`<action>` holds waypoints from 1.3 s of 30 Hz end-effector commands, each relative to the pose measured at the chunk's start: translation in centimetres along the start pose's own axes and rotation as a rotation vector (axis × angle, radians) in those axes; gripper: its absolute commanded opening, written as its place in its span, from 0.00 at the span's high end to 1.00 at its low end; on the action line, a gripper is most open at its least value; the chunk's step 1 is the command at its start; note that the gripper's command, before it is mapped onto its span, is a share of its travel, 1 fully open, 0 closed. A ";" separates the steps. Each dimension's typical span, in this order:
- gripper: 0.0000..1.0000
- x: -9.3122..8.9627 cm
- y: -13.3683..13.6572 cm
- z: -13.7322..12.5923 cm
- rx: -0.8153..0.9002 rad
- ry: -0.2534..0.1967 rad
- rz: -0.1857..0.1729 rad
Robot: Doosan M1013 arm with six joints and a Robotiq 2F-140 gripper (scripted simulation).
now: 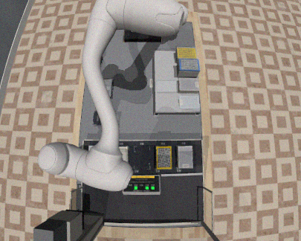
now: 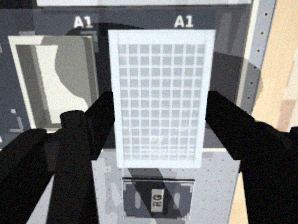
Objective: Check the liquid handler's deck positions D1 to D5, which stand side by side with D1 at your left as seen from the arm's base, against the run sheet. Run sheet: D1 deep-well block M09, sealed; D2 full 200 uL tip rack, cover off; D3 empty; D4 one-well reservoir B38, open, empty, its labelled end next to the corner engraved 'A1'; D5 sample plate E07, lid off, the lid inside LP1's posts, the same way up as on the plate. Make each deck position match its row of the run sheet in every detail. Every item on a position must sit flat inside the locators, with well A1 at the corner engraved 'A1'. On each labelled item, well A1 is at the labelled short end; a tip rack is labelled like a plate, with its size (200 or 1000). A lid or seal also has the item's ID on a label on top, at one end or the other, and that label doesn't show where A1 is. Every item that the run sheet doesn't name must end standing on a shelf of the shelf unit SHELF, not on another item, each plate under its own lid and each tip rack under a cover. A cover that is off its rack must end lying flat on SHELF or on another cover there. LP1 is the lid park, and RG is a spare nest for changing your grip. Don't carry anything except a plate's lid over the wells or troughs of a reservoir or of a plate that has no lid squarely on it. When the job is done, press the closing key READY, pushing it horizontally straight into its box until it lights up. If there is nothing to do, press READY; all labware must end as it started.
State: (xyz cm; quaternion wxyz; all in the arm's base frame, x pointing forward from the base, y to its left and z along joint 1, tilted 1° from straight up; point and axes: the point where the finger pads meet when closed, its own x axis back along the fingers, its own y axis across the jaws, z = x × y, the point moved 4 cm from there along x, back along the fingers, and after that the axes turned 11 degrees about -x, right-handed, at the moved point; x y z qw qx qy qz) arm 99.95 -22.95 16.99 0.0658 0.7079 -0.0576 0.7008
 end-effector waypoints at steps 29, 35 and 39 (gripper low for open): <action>0.90 -5.4 0.3 0.0 -0.005 -0.003 -0.002; 0.90 -6.1 0.3 0.0 -0.005 -0.003 -0.002; 0.90 -6.8 0.3 0.0 -0.005 -0.003 -0.002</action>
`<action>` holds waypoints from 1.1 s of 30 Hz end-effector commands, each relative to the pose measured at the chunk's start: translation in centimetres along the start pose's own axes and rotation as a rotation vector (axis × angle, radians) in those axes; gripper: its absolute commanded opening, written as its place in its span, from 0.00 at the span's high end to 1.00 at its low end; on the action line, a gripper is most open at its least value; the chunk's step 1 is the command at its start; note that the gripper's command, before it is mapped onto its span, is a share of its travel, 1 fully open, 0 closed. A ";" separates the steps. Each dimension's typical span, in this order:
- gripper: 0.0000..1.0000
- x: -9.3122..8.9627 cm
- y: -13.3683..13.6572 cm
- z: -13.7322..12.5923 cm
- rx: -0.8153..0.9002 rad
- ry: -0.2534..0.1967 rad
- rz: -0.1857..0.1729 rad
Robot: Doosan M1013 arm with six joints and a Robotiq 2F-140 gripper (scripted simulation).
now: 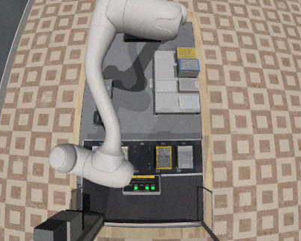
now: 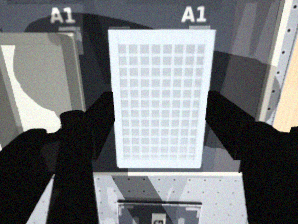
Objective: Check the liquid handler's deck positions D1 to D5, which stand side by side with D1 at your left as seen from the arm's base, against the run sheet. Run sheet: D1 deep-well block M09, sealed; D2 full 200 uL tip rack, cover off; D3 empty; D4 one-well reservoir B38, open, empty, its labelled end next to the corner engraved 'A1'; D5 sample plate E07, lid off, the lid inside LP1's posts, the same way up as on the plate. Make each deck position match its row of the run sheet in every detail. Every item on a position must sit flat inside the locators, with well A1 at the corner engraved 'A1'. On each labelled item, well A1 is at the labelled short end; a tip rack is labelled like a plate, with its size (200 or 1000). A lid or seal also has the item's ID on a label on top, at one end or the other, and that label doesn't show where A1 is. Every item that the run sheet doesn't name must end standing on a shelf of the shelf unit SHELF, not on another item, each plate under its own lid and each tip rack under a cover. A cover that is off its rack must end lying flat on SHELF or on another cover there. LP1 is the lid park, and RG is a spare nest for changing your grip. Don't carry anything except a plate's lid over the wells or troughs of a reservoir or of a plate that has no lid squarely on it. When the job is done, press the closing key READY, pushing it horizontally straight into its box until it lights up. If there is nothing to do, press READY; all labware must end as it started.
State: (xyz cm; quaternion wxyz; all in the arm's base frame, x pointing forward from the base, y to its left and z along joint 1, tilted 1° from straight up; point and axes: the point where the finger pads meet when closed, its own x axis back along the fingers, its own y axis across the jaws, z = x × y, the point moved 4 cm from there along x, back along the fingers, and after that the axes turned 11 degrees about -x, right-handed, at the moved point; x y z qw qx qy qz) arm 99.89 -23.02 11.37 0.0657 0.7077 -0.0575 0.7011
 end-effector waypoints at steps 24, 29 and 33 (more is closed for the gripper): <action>0.90 -2.1 0.3 0.0 -0.005 -0.003 -0.002; 0.90 -2.1 0.3 0.0 -0.005 -0.003 -0.002; 0.90 -2.1 0.3 0.0 -0.005 -0.003 -0.002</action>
